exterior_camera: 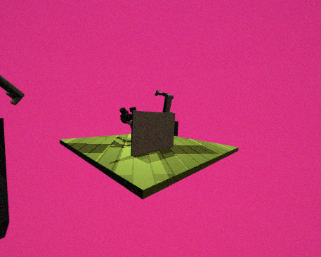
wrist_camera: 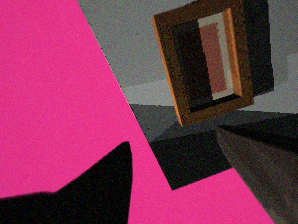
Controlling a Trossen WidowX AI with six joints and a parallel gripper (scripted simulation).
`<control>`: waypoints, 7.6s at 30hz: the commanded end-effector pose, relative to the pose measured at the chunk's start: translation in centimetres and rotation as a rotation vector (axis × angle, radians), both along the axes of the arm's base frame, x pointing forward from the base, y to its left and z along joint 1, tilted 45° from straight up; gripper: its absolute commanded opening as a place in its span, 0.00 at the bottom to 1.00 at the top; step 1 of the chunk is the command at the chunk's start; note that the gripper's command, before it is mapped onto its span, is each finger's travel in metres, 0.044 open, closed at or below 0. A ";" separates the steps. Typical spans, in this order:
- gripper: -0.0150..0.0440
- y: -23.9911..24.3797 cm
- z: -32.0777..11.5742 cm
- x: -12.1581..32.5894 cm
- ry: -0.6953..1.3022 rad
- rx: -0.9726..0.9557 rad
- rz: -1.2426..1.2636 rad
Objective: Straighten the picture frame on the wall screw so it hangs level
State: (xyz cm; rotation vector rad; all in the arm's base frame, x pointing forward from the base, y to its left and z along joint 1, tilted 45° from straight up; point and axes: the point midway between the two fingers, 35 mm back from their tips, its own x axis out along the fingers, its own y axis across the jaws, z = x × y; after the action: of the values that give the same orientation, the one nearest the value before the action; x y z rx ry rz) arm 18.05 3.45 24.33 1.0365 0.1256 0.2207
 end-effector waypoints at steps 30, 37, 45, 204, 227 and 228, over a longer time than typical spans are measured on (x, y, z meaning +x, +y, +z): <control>0.69 0.1 0.1 -0.1 -0.005 -0.006 0.005; 0.69 0.1 0.1 -0.1 -0.005 -0.006 0.005; 0.69 0.1 0.1 -0.1 -0.005 -0.006 0.005; 0.25 1.1 -1.8 19.6 -0.045 -0.123 -0.035; 0.25 1.5 -1.4 19.5 -0.045 -0.123 -0.035; 0.25 1.5 -1.4 19.5 -0.045 -0.123 -0.035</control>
State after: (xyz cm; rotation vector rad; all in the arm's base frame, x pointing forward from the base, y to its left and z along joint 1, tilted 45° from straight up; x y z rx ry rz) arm 37.56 4.66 22.61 0.9156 0.0841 0.1912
